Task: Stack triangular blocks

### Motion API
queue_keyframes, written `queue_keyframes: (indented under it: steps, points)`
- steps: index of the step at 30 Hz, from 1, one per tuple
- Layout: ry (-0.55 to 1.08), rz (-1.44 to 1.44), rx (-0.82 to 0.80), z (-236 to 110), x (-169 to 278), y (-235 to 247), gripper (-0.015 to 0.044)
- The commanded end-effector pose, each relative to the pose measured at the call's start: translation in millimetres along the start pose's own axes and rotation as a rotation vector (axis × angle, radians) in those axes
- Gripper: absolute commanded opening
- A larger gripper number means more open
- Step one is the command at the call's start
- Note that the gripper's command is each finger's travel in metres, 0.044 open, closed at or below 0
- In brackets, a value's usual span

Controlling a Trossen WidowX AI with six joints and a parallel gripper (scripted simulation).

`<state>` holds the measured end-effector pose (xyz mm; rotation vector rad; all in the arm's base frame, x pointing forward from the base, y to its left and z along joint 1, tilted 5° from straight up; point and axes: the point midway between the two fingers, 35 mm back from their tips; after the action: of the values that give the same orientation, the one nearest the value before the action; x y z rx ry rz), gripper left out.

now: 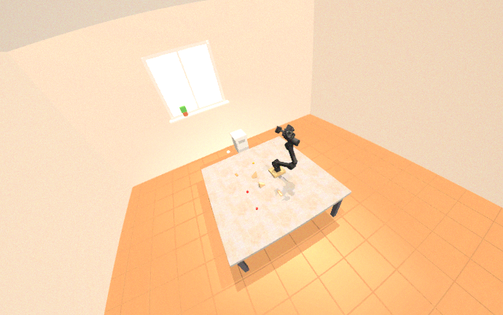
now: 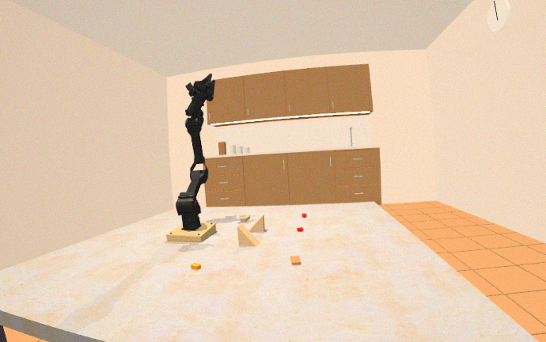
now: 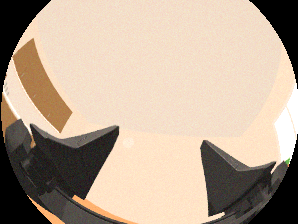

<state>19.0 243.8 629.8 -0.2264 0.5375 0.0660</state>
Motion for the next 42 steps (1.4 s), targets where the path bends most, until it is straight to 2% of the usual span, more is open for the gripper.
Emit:
queue_keyframes:
  steps: [1, 6, 12, 17, 24, 30, 33, 42]
  points:
    - [-0.001, 0.005, 0.005, 0, -1, -3, 0.0426]
    - [-0.005, 0.121, 0.138, 4, -14, -76, 0.044]
    - [0.036, 0.256, 0.298, 4, -5, -164, 0.044]
    - [0.126, 0.382, 0.448, 1, 30, -240, 0.044]
    - [0.32, 0.535, 0.623, -10, 110, -316, 0.044]
    - [0.549, 0.641, 0.737, -26, 198, -351, 0.044]
    - [0.649, 0.613, 0.735, -31, 233, -356, 0.044]
    - [1.122, 0.689, 0.775, -75, 370, -335, 0.044]
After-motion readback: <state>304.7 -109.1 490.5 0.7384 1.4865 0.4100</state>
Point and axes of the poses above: the point midway between the two fingers, 35 mm back from their tips, its own z axis out along the fingers, its own y axis across the jaws, x = y × z, and after that the axes turned 9 degrees about -z, right-handed
